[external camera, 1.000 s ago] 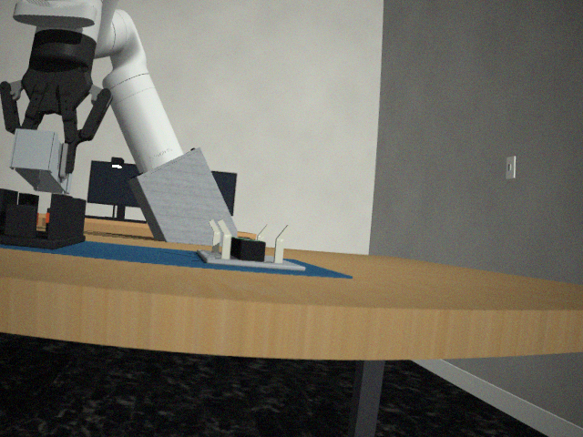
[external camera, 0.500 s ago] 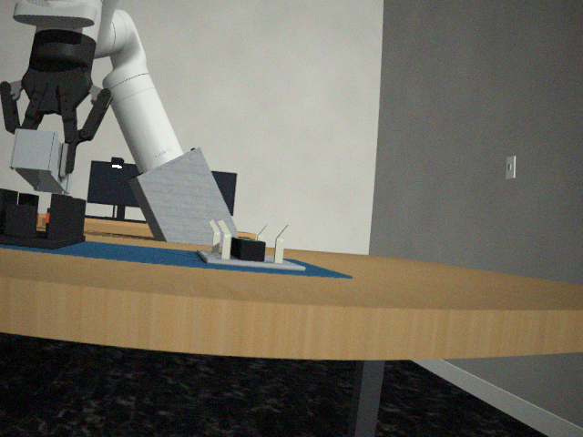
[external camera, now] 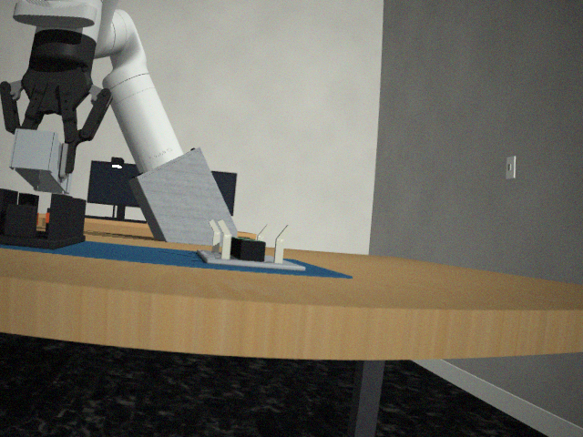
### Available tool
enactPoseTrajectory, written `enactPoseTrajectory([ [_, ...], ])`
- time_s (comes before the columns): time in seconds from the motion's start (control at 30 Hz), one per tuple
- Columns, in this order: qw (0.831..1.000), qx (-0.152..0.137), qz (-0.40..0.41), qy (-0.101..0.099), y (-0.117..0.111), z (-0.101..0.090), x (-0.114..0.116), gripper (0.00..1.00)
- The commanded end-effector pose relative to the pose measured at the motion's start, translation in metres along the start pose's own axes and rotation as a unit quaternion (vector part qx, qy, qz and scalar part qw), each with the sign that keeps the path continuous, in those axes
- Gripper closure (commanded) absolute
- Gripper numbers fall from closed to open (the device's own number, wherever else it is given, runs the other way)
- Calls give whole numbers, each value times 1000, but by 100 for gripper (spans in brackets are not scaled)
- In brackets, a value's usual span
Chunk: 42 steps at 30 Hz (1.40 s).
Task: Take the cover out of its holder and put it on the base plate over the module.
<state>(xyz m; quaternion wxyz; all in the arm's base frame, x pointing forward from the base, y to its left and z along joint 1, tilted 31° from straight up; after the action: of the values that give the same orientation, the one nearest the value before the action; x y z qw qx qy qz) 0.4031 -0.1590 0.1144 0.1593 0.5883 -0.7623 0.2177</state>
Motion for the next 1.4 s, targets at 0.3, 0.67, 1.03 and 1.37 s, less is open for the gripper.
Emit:
enactPoseTrajectory([
  [0.3, 1000, 1, 0, 0, 0, 0, 0, 100],
  [0.67, 1000, 1, 0, 0, 0, -15, 0, 100],
  [1.03, 1000, 1, 0, 0, 0, -30, 0, 100],
  [1.37, 1000, 0, 1, 0, 0, -56, 1, 100],
])
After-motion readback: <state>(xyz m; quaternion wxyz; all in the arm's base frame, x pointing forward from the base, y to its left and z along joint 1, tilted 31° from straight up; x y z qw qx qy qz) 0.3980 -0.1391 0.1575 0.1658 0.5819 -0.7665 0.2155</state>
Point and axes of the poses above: the point where the finger pads meet when closed, its own z axis out along the fingers, its own x axis across the jaws, y = z × x, the point moved 6 cm from there along -z, back along the fingers, and after that the axes turned 5 degrees about z, right-handed, at the moved point
